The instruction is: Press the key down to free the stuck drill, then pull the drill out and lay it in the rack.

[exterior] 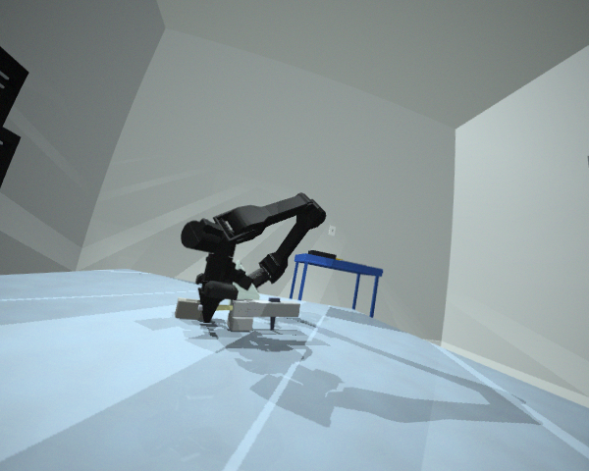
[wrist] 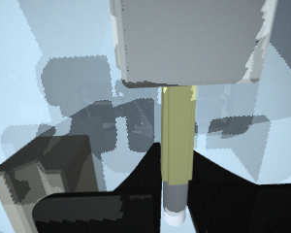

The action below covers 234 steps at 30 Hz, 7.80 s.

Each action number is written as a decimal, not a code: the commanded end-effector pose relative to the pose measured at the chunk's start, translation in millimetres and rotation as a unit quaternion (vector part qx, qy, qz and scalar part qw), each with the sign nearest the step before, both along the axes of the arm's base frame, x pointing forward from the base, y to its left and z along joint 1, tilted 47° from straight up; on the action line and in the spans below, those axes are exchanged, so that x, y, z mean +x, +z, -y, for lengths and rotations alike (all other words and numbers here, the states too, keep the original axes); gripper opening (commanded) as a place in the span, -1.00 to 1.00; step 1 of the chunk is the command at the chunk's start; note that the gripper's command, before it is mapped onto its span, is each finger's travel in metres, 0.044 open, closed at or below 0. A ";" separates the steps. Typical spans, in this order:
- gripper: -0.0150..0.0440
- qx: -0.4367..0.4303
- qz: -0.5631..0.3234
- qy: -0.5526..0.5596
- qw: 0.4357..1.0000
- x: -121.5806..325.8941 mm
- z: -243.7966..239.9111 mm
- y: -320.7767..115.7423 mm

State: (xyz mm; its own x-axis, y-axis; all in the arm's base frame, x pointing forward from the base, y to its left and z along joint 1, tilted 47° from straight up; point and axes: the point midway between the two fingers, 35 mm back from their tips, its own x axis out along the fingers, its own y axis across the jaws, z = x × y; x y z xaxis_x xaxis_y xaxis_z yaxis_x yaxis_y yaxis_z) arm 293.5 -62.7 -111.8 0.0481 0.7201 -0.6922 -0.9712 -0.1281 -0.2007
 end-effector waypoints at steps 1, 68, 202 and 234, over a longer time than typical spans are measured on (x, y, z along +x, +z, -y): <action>-0.49 -0.001 0.001 0.000 1.000 1.2 2.7 -3.1; -0.49 -0.004 0.003 0.000 1.000 14.3 51.6 -38.9; -0.49 -0.005 0.001 0.000 1.000 -55.4 60.2 -72.7; 1.00 -0.007 0.000 0.000 1.000 -59.8 111.2 -23.1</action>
State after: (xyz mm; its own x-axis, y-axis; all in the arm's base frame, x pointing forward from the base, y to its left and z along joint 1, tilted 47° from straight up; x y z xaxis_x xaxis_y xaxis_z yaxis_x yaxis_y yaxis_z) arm 233.6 -163.7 -143.7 0.0483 0.7149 -0.6975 -0.9725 -0.1258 -0.1962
